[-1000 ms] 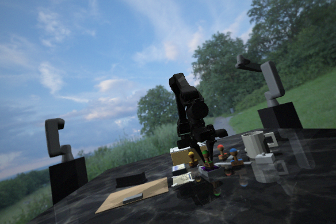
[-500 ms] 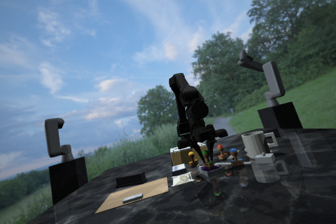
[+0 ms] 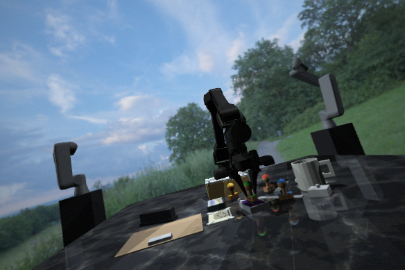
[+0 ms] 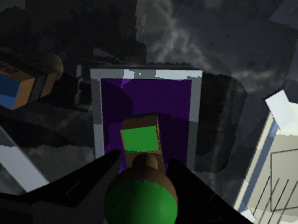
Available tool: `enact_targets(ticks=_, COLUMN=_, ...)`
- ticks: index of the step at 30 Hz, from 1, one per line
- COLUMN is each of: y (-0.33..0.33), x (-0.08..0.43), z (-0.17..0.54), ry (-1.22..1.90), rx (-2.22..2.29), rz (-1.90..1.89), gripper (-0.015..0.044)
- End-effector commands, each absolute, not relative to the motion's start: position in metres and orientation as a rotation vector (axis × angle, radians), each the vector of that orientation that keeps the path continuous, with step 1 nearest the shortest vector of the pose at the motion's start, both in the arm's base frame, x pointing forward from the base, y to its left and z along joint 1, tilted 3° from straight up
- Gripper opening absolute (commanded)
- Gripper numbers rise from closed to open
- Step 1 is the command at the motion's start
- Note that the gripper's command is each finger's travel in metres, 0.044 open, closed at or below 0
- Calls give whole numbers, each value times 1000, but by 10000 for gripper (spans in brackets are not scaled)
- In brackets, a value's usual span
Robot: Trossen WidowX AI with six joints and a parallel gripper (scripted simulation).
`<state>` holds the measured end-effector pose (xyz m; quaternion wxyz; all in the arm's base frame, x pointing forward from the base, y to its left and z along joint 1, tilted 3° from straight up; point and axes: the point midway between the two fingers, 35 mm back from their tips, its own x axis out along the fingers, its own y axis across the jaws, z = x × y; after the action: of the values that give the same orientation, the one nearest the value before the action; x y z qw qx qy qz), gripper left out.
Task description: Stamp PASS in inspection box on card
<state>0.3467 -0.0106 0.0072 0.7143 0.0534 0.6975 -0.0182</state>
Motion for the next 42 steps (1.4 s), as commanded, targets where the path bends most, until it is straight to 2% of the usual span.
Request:
enact_targets(ticks=1, y=-10, x=347, z=5, ry=1546, rx=122, rz=-37, gripper=0)
enact_targets(ticks=42, y=-10, x=347, z=11, ry=1546, rx=122, rz=-37, gripper=0)
